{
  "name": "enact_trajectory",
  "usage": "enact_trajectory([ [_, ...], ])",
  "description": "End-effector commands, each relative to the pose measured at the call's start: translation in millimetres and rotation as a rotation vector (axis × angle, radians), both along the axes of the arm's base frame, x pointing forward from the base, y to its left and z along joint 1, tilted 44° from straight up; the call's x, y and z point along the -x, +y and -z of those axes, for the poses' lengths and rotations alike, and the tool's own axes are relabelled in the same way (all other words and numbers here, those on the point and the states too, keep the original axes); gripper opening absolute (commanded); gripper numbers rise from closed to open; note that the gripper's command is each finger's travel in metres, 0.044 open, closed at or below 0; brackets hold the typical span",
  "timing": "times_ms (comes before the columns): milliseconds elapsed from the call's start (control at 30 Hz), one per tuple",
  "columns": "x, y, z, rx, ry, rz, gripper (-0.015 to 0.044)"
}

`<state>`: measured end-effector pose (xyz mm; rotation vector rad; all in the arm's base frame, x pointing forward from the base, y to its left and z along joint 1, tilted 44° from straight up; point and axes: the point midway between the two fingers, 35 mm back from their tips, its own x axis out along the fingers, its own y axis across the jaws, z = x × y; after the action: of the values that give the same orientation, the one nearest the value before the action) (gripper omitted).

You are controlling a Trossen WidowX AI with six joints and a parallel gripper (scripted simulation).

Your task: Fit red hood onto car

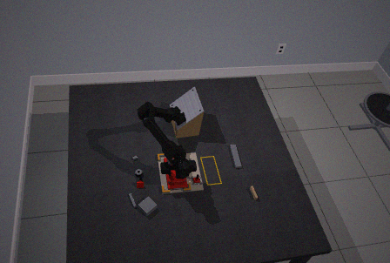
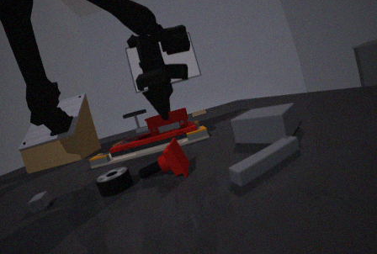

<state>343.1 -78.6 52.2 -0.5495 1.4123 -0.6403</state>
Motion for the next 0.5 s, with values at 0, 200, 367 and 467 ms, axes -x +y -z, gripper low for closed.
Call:
enact_trajectory([
  [0, 0.3, -0.7, 0.0, 0.005, 0.003, -0.005, 0.0000],
  [200, 0.2, -2.0, 1.4, 0.005, 0.003, -0.005, 0.0000],
  [367, 0.1, -3.4, 2.8, 0.005, 0.003, -0.005, 0.0000],
  [467, 0.1, -4.2, 3.7, 0.005, 0.003, -0.005, 0.0000],
])
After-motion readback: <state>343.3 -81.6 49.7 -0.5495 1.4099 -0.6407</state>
